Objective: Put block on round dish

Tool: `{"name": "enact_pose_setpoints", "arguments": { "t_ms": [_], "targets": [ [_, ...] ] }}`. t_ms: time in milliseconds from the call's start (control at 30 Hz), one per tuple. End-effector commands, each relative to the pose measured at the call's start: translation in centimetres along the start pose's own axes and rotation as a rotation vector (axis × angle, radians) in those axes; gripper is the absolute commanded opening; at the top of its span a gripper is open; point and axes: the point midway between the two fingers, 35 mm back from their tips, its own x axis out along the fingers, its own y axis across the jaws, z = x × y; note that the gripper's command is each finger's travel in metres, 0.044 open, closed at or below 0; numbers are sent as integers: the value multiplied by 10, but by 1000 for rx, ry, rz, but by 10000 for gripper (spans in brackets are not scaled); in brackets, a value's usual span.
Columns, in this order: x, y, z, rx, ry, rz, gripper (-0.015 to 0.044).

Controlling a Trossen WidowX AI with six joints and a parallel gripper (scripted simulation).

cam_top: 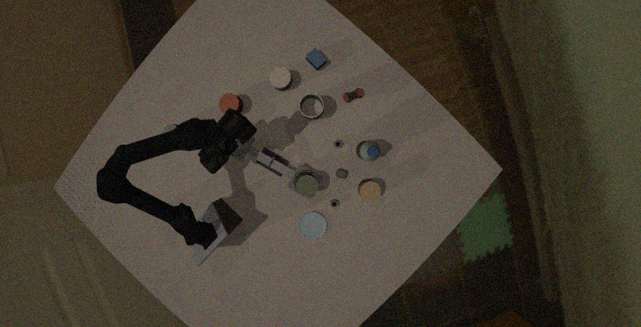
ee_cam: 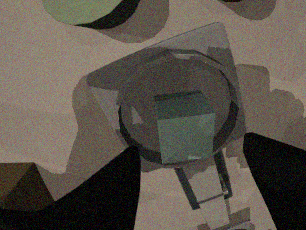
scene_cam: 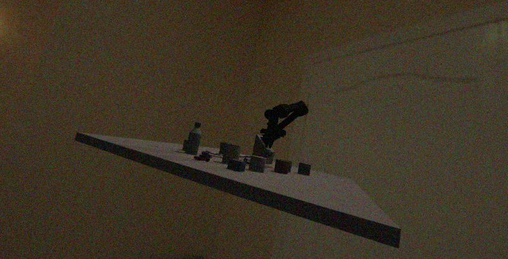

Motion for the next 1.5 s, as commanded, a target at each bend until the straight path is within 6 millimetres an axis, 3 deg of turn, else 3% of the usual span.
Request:
{"name": "enact_pose_setpoints", "arguments": {
  "t_ms": [0, 567, 700, 967, 1033, 1100, 1467],
  "targets": [
    [8, 1, 0, 6, -4, 6, 260],
    [33, 2, 1, 6, -6, 6, 260],
    [33, 2, 1, 6, -6, 6, 155],
    [33, 2, 1, 6, -6, 6, 102],
    [32, 2, 1, 6, -6, 6, 49],
    [24, 0, 0, 6, -3, 6, 0],
    [-46, -1, -1, 7, 2, 6, 0]
  ]
}}
